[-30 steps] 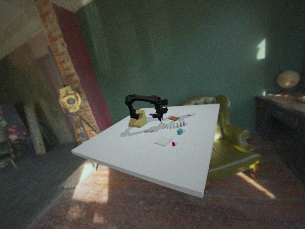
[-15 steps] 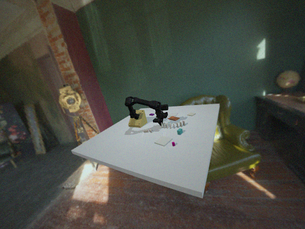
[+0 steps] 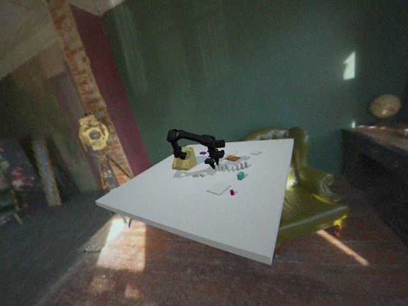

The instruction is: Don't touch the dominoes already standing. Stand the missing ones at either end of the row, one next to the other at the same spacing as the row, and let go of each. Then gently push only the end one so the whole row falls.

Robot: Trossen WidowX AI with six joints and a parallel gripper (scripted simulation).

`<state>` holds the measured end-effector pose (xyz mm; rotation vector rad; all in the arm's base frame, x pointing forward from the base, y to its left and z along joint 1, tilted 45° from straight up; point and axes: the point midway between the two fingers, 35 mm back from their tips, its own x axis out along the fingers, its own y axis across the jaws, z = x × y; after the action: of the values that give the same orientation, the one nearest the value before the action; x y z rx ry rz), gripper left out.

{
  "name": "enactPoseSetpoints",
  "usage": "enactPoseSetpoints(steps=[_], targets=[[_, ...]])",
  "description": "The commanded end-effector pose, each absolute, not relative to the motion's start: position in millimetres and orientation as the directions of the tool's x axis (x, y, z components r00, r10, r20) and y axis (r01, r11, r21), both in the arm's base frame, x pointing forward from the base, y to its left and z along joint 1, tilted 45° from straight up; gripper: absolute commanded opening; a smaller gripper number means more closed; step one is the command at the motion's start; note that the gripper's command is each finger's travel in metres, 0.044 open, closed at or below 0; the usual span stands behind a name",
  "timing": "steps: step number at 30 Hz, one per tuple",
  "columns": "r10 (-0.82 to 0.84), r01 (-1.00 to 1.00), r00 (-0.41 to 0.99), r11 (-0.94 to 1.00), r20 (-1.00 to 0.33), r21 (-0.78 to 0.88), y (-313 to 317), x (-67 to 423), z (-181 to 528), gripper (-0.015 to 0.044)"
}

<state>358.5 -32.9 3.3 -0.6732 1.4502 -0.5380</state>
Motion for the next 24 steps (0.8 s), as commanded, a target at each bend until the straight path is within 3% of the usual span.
enactPoseSetpoints(steps=[1,3,7,15,24], targets=[[-0.703,-0.072,0.061,0.705,-0.709,-0.705,-34,358,3,0.0396],[-0.703,-0.072,0.061,0.705,-0.709,-0.705,-34,358,3,0.044],[-0.701,-0.072,0.062,0.707,-0.711,-0.703,-26,359,9,0.044],[-0.695,-0.068,0.06,0.713,-0.717,-0.698,57,352,92,0.044],[-0.693,-0.031,0.06,0.718,-0.718,-0.696,50,350,98,0.044]])
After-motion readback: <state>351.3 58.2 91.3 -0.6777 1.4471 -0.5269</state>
